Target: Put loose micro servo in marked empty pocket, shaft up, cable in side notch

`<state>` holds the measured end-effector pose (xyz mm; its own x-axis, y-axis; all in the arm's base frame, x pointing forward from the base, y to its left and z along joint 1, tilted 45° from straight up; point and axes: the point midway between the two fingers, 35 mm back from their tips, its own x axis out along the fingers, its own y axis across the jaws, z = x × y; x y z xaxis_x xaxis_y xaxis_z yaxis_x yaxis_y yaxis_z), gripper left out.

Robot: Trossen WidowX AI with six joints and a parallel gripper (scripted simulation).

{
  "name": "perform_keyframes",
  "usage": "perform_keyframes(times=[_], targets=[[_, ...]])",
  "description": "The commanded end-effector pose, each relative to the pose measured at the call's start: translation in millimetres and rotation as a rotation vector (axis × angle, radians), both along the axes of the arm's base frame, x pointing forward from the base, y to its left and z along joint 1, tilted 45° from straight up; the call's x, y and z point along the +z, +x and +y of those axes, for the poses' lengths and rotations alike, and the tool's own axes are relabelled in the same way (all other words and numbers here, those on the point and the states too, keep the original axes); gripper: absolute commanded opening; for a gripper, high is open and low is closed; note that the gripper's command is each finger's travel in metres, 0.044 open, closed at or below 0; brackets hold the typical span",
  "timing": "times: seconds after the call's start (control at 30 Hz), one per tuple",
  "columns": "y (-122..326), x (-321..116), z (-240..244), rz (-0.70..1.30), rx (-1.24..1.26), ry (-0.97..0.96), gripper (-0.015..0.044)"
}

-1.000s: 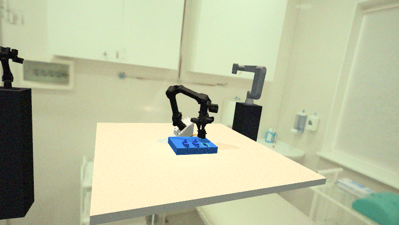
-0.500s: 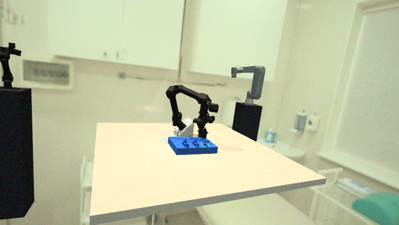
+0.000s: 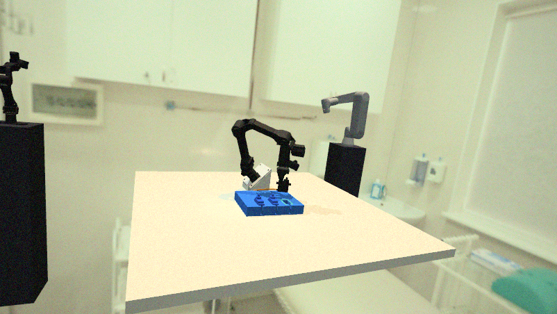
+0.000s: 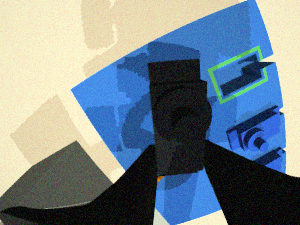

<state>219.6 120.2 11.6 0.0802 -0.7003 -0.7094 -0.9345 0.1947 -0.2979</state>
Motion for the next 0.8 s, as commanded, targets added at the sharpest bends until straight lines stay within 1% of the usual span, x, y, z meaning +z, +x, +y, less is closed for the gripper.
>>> perform_keyframes(times=[0.0,0.77], targets=[[0.8,0.0,3.4,0.092,0.101,-0.001,0.0000],[0.8,0.0,3.4,0.645,0.666,-0.067,0.0000]])
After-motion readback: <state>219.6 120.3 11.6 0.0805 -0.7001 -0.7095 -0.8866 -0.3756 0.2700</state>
